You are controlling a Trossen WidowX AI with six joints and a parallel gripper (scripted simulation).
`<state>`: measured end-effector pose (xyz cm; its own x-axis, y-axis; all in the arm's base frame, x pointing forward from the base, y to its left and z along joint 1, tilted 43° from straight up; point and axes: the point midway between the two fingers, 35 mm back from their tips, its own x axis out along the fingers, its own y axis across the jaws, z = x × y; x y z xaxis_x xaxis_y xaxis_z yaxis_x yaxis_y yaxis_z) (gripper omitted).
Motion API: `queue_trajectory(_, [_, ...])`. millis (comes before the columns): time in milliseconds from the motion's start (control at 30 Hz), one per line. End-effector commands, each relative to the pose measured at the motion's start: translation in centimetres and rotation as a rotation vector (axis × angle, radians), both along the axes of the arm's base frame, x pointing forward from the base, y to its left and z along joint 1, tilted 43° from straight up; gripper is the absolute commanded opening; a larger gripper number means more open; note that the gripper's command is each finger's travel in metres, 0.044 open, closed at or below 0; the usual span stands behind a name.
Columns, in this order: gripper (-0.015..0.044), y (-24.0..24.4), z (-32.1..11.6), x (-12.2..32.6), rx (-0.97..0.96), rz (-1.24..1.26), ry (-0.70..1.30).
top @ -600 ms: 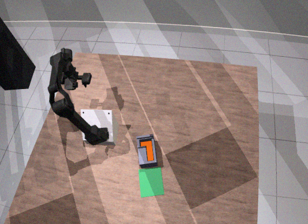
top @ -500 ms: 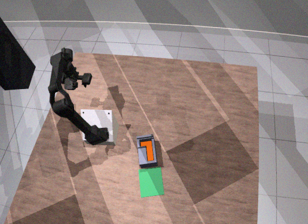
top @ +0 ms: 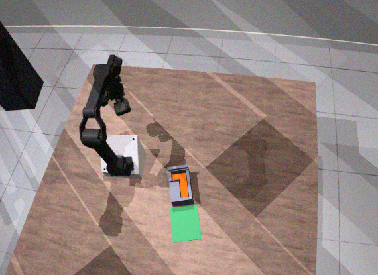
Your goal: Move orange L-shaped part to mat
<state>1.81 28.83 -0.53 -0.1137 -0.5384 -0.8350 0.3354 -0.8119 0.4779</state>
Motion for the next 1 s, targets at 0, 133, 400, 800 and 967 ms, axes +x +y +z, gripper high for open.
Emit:
queue_trajectory(0, [0.018,-2.7,1.1,6.4,-0.052,-0.499,-0.337])
queue_trajectory(133, [0.018,-4.4,1.8,9.5,-0.077,-0.76,-0.517])
queue_trajectory(400, [0.018,-8.8,3.3,14.9,-0.135,-1.283,-0.883])
queue_trajectory(800, [0.018,-17.1,5.6,20.5,-0.222,-2.042,-1.455])
queue_trajectory(967, [0.018,-21.0,6.6,21.9,-0.25,-2.347,-1.719])
